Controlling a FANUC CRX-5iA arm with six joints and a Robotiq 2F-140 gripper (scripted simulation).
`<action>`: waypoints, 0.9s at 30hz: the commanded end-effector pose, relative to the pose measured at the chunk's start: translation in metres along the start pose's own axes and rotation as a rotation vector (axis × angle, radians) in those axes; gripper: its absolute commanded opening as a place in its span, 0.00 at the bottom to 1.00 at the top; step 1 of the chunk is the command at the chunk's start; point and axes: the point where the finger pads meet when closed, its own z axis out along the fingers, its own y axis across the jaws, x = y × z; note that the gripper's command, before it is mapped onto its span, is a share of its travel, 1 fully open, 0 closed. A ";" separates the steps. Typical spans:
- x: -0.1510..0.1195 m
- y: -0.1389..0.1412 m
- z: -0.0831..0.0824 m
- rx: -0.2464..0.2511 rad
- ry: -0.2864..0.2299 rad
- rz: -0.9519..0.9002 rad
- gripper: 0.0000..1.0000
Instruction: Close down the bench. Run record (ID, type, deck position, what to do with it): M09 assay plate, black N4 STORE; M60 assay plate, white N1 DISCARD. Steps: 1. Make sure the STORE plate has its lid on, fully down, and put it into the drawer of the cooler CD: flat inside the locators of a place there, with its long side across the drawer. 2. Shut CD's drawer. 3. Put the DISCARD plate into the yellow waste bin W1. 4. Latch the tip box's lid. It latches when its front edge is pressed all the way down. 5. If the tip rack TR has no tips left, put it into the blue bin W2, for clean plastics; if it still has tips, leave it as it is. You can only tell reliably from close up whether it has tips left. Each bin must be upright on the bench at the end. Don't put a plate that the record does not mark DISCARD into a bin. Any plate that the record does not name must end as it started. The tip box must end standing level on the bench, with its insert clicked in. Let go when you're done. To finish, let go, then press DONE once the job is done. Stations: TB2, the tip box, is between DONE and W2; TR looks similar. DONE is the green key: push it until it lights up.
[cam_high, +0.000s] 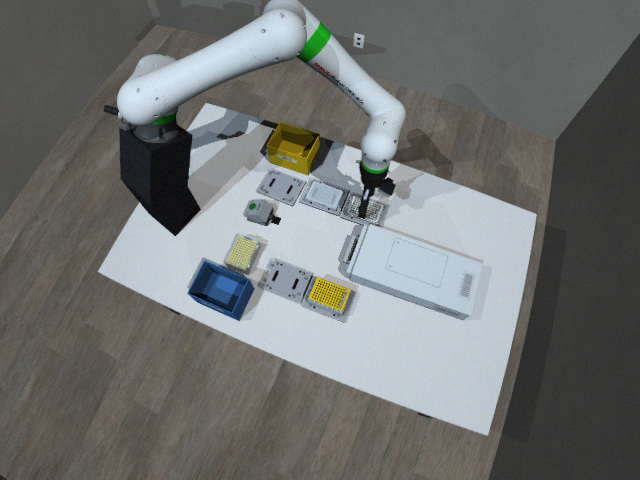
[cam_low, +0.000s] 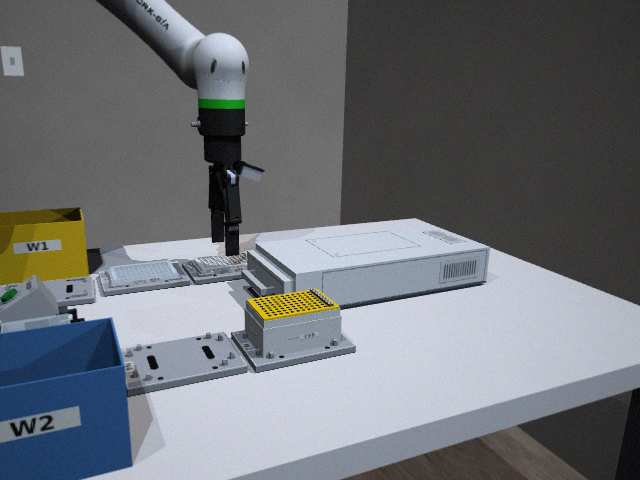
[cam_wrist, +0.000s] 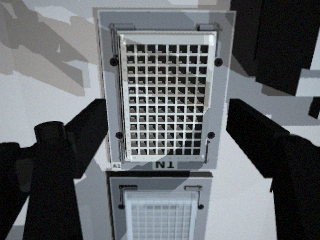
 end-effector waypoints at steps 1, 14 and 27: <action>0.001 0.000 0.004 0.000 0.002 0.000 0.70; 0.001 0.000 0.017 0.000 0.002 0.000 0.70; 0.001 0.000 0.026 0.000 0.002 0.000 0.70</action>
